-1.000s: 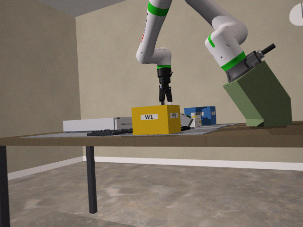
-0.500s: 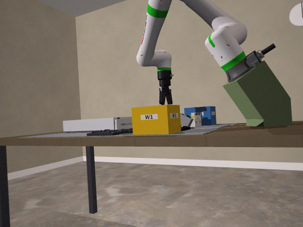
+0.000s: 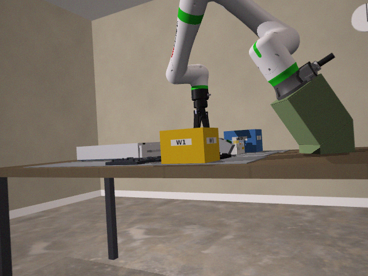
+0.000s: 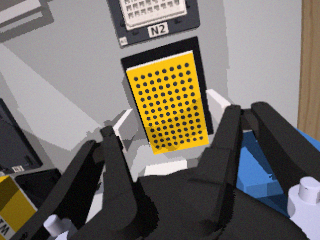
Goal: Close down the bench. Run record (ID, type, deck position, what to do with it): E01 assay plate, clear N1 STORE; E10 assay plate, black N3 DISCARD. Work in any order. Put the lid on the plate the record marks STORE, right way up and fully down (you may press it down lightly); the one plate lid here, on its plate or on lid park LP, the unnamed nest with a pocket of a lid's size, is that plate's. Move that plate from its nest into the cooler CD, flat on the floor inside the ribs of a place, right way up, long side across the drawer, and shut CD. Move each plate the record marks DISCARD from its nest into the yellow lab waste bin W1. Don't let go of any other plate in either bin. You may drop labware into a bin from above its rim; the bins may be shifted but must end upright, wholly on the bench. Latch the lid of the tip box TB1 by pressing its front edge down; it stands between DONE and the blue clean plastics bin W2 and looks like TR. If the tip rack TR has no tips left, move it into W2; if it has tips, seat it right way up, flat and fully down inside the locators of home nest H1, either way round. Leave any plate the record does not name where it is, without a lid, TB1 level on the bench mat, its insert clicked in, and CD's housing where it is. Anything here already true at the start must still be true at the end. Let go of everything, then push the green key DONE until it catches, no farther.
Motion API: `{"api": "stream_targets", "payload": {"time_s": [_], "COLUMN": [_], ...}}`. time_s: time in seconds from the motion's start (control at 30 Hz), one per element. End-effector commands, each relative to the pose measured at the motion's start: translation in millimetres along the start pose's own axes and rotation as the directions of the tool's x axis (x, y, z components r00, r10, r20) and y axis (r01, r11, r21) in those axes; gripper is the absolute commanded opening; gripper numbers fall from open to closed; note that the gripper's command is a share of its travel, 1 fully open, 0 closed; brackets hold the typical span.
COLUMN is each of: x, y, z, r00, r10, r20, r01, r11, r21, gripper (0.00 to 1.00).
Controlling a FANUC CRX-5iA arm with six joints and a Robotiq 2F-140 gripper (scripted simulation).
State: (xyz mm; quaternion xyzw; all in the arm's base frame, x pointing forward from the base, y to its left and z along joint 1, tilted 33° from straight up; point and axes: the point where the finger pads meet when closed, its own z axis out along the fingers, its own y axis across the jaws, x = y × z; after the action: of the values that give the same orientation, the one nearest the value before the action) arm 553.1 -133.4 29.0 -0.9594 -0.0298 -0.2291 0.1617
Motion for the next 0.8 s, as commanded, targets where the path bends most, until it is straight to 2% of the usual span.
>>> {"api": "stream_targets", "payload": {"time_s": [0.0, 0.17, 0.37, 0.77], "x": [0.2, 0.2, 0.2, 0.2], "y": [0.2, 0.2, 0.2, 0.2], "z": [4.7, 11.4, 11.4, 27.4], "r00": [1.000, 1.000, 1.000, 1.000], "r10": [0.000, 0.000, 0.000, 0.000], "r20": [0.000, 0.000, 0.000, 0.000], "r01": [0.000, 0.000, 0.000, 0.000], "r11": [1.000, 1.000, 1.000, 1.000], "r21": [0.000, 0.000, 0.000, 0.000], "gripper": [0.66, 0.66, 0.66, 0.66]}}
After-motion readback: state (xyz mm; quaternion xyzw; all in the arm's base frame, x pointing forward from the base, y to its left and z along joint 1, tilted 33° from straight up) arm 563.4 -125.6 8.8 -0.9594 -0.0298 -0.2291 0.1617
